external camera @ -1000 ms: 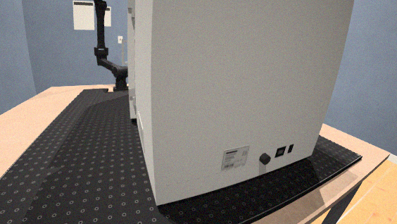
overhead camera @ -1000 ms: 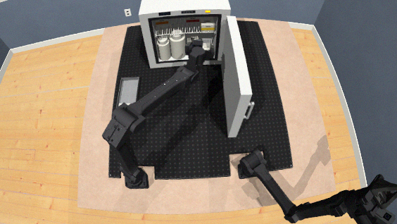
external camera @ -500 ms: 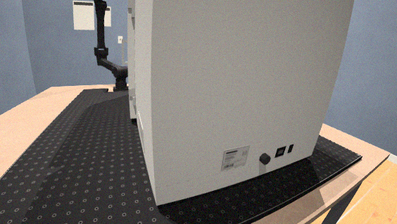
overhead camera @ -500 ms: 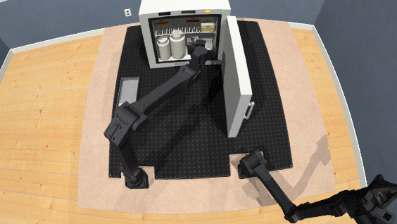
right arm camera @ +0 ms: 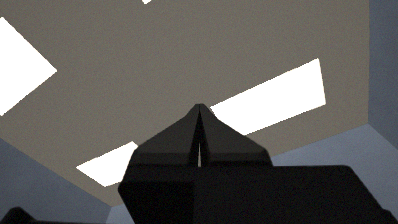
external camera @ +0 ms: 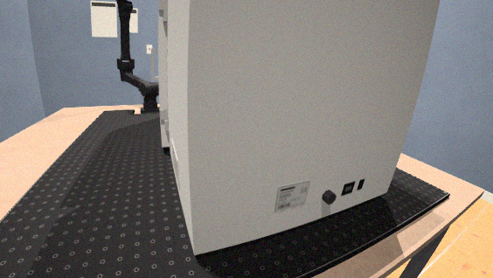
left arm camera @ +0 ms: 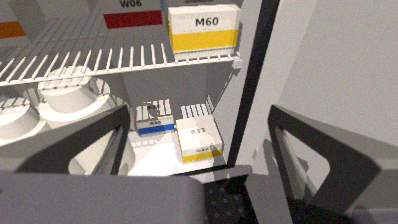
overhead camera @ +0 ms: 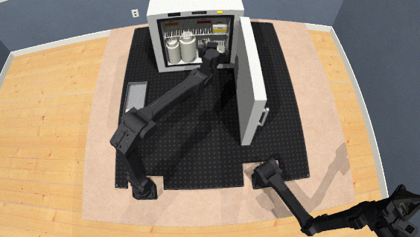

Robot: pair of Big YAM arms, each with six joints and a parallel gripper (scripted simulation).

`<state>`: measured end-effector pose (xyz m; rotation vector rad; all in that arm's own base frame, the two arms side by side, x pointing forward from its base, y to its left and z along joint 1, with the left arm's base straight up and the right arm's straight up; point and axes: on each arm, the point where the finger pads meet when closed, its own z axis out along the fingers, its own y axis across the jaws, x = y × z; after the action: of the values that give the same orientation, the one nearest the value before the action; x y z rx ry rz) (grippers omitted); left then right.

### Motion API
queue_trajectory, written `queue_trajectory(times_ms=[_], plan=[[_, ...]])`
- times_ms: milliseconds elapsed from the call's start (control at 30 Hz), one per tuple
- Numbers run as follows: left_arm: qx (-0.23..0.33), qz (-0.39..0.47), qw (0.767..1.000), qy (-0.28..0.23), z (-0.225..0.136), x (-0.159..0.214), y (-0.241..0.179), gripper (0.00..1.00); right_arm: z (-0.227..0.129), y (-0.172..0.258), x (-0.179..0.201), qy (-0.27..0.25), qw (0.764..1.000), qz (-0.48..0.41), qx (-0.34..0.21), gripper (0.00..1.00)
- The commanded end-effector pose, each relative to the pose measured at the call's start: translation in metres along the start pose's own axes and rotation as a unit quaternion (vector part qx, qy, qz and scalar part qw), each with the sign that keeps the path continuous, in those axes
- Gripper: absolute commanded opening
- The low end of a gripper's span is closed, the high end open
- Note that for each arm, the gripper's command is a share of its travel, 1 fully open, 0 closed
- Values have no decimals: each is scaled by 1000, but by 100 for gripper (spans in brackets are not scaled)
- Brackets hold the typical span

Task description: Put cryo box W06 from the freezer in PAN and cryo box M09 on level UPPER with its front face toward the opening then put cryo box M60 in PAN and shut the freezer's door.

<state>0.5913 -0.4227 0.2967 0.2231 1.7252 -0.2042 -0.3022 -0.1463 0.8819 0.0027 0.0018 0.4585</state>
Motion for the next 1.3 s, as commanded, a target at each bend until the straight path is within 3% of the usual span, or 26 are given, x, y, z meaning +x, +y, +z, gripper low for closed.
queue_trajectory(times_ms=[0, 500, 533, 567, 600, 800, 1000, 1067, 1133, 1233, 1267], plan=[[-5, 7, 1000, 0, 8, -4, 0, 100, 3, 0, 14, 15, 1000, -5, -1, 0], [-5, 7, 1000, 0, 8, -4, 0, 100, 3, 0, 14, 15, 1000, -5, -1, 0], [-1, -7, 1000, -19, 2, -25, -2, 100, 3, 0, 14, 15, 1000, -5, -1, 0], [-7, 11, 1000, 7, 8, 7, 3, 100, 3, 0, 14, 15, 1000, -5, -1, 0], [-8, 12, 1000, 10, 8, 14, 5, 100, 3, 0, 14, 15, 1000, -5, -1, 0], [-5, -7, 1000, -29, 20, -21, 2, 100, 3, 0, 14, 15, 1000, -5, -1, 0], [0, 8, 1000, -1, 10, 2, -8, 100, 3, 0, 14, 15, 1000, -5, -1, 0], [3, 0, 1000, -18, -5, -27, -7, 100, 3, 0, 14, 15, 1000, -5, -1, 0], [3, 0, 1000, -17, -8, -28, -7, 100, 3, 0, 14, 15, 1000, -5, -1, 0], [0, 7, 1000, -3, -7, -8, -3, 100, 3, 0, 14, 15, 1000, -5, -1, 0], [-3, 14, 1000, 12, 3, 14, -3, 100, 3, 0, 14, 15, 1000, -5, -1, 0]])
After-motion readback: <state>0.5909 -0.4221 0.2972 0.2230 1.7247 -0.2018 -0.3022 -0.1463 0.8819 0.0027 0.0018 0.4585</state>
